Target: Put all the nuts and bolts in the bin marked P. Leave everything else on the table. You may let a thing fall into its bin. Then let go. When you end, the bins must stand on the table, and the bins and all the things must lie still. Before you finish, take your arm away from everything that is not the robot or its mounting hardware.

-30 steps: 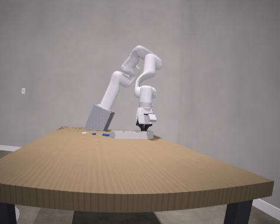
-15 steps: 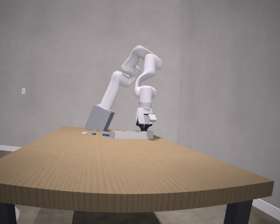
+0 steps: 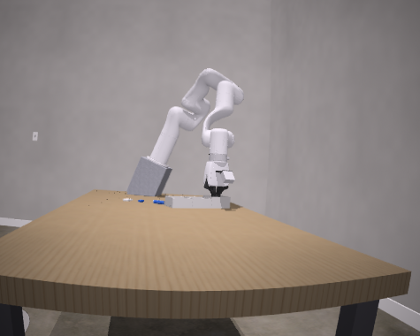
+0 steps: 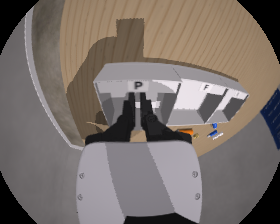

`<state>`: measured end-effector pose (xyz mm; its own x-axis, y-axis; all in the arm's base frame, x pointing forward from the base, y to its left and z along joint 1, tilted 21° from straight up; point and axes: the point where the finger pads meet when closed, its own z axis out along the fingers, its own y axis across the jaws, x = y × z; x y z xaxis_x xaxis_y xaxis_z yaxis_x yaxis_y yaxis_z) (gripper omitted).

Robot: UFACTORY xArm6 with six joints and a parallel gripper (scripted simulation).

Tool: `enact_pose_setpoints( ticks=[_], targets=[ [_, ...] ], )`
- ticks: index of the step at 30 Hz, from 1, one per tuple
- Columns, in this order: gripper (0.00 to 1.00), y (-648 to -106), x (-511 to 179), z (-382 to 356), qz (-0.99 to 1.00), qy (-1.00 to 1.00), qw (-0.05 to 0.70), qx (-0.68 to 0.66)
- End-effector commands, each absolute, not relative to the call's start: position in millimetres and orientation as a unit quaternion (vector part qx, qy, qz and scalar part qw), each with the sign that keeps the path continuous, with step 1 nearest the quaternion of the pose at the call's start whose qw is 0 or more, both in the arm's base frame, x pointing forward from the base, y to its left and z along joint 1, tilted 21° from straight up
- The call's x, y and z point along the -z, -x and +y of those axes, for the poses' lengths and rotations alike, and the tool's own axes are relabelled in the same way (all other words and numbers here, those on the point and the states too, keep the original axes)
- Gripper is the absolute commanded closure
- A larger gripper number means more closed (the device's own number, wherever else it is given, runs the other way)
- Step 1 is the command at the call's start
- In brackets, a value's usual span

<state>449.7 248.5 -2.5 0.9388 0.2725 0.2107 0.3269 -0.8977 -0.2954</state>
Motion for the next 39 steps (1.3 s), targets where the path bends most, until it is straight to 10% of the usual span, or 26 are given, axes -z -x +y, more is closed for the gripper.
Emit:
enact_pose_setpoints(
  ticks=[1,39],
  targets=[
    [0.93,-451,1,249,-0.154,0.970,0.166,0.084],
    [0.93,-447,-30,237,-0.154,0.970,0.166,0.084]
  ],
)
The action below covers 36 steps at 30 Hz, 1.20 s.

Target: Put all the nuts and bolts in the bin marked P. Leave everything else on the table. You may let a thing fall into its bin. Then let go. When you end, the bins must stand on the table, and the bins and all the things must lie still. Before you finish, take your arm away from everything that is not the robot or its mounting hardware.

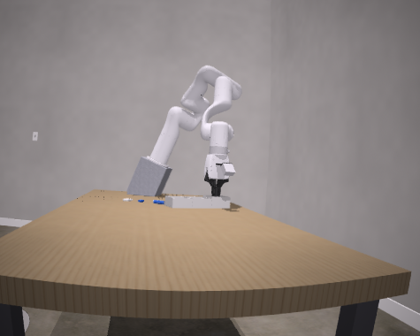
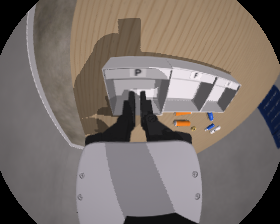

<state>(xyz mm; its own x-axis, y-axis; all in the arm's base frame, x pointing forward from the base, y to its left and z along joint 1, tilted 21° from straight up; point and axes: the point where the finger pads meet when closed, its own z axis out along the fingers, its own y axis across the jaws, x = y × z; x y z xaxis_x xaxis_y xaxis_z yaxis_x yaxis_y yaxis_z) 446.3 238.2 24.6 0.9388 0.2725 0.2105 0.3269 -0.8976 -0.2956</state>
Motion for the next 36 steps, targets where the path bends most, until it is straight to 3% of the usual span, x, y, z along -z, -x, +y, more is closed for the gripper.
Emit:
enact_pose_setpoints(
  ticks=[1,17,29,36],
  targets=[
    [0.93,-447,-34,236,-0.154,0.970,0.166,0.084],
    [0.93,-442,-78,219,-0.154,0.970,0.166,0.084],
    [0.93,-431,-171,185,-0.154,0.970,0.165,0.084],
    [0.93,-431,-171,185,-0.154,0.970,0.165,0.084]
  ],
)
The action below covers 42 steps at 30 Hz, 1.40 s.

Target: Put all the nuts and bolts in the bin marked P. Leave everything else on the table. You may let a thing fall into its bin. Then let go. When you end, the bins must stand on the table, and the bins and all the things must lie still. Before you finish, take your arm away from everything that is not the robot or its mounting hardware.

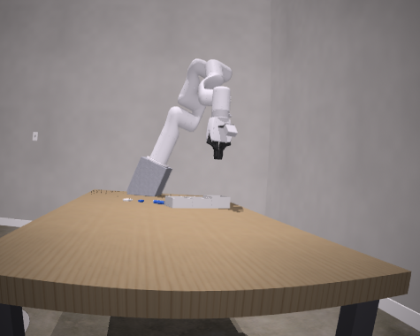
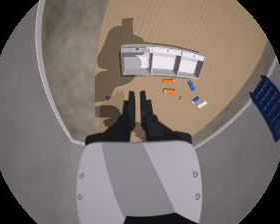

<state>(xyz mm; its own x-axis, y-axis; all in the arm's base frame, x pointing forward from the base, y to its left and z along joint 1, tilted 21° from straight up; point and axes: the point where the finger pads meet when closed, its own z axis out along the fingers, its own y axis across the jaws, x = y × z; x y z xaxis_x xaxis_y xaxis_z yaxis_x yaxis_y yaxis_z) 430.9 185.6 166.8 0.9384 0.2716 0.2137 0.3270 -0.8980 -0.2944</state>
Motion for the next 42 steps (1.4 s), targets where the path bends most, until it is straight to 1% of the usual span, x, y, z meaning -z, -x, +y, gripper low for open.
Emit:
enact_pose_setpoints(
  ticks=[1,5,6,13,16,42],
  targets=[
    [0.93,-431,-171,185,-0.154,0.970,0.165,0.084],
    [0.93,-431,-171,185,-0.154,0.970,0.165,0.084],
    [0.70,-428,-164,180,-0.130,0.974,0.167,0.080],
    [0.70,-411,-120,145,-0.005,0.983,0.176,0.058],
    [0.70,-409,-114,140,0.019,0.982,0.177,0.054],
    [0.70,-351,37,21,0.019,0.983,0.177,0.053]
  ],
)
